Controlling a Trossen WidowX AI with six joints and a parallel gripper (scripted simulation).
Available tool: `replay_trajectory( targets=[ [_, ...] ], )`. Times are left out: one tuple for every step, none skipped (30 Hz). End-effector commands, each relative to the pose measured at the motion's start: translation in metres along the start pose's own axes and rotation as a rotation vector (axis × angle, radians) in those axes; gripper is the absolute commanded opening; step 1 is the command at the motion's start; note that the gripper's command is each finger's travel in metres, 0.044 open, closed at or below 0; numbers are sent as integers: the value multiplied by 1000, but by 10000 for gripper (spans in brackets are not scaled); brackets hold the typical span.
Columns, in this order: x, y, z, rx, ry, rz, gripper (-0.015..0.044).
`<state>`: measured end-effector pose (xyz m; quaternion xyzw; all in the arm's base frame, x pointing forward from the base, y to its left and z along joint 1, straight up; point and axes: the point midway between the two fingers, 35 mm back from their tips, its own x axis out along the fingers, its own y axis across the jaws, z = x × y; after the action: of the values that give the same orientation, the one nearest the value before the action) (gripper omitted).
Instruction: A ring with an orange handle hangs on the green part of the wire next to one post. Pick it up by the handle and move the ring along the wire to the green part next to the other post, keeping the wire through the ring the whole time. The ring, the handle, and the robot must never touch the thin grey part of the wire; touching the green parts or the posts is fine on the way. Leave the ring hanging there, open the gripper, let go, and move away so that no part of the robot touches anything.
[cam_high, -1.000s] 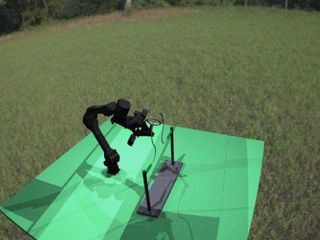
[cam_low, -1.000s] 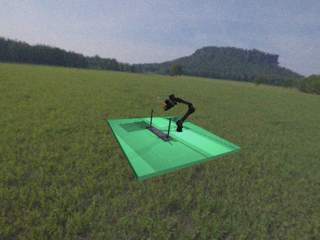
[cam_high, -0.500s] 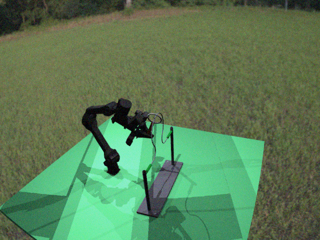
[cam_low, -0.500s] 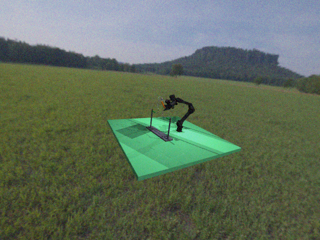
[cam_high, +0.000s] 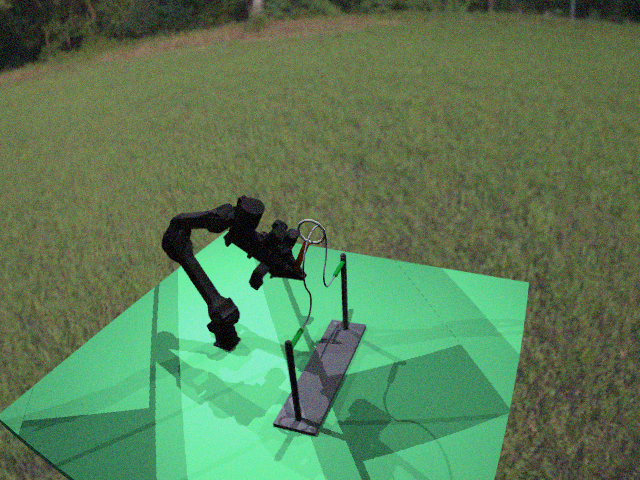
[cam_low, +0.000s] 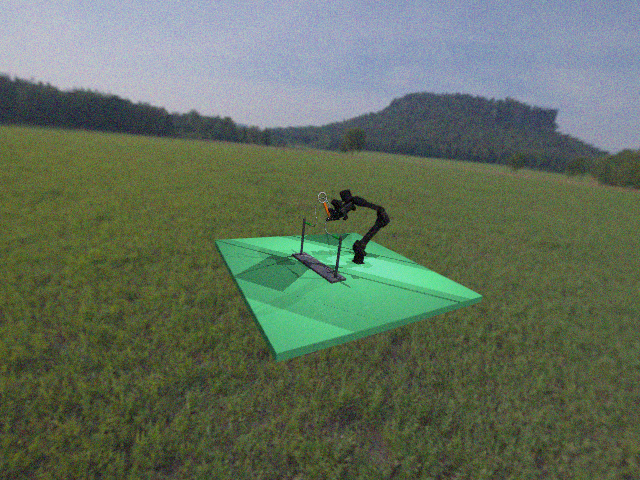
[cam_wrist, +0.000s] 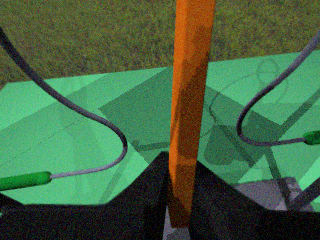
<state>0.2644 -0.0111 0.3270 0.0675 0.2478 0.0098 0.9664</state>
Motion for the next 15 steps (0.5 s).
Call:
replay_trajectory(
  targets=[
    [1,-2,-2,-45,-3,-23,-150],
    [1,-3,-2,-57,-4,-30,-150],
    [1,-3,-2,-68,-6,-36,-150],
    [1,-4,-2,-79,-8,-42,-150],
    [1,-5,-2,-91,-10,-48,-150],
    [2,-5,-2,-102,-12,-55,-150],
    [2,-6,-2,-113,-13,-61,-150],
    [2,-6,-2,-125,-15,-67,-150],
    [2,-7,-2,-136,-17,-73,-150],
    [2,-8,-2,-147,-19,-80,-150],
    [2,-8,-2,-159,-21,-86,-150],
    [2,-9,-1,-170,-22,-92,-150],
    [2,-9,-1,-181,-24,-98,-150],
    [2,-10,-1,-193,-26,-105,-150],
    [2,-11,-1,-204,-28,-111,-150]
  ],
)
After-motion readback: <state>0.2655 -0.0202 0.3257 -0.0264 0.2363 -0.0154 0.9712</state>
